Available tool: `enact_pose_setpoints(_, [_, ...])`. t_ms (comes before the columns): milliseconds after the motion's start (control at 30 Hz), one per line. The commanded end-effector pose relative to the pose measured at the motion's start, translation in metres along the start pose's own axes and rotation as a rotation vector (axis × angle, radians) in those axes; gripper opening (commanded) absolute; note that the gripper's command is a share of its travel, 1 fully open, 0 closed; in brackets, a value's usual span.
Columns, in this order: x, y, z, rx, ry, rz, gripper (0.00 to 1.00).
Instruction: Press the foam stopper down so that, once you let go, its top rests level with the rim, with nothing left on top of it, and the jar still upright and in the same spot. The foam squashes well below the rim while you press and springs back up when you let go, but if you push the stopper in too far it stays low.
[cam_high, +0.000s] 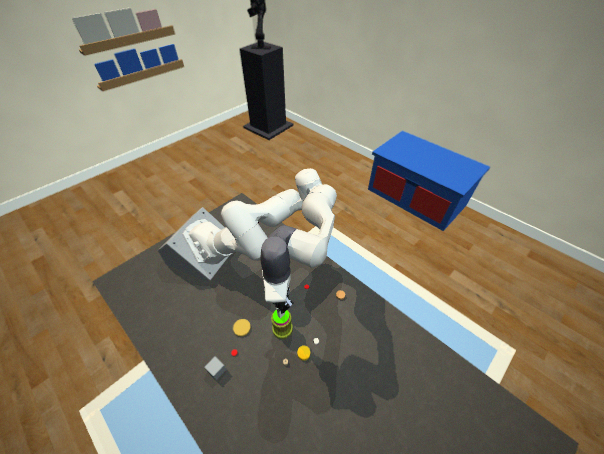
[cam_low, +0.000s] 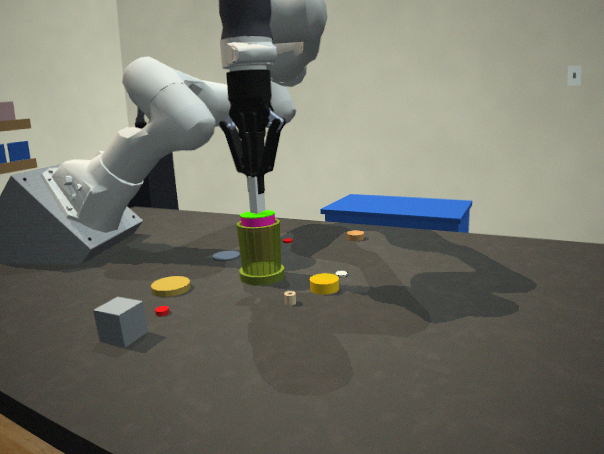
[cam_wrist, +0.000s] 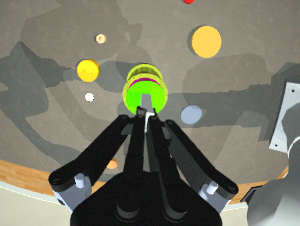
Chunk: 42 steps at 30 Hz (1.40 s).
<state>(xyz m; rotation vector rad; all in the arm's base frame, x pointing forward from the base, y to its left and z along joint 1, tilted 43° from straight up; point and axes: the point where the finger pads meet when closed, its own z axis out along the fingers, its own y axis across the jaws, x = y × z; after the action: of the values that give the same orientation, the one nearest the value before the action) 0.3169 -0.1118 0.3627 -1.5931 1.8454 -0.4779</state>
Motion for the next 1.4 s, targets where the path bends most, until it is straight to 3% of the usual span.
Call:
enact_pose_setpoints(0, [0.001,0.000,0.001,0.001,0.002,0.001,0.00])
enact_pose_setpoints(1367, [-0.001,0.002,0.020,0.001,0.002,0.001,0.00])
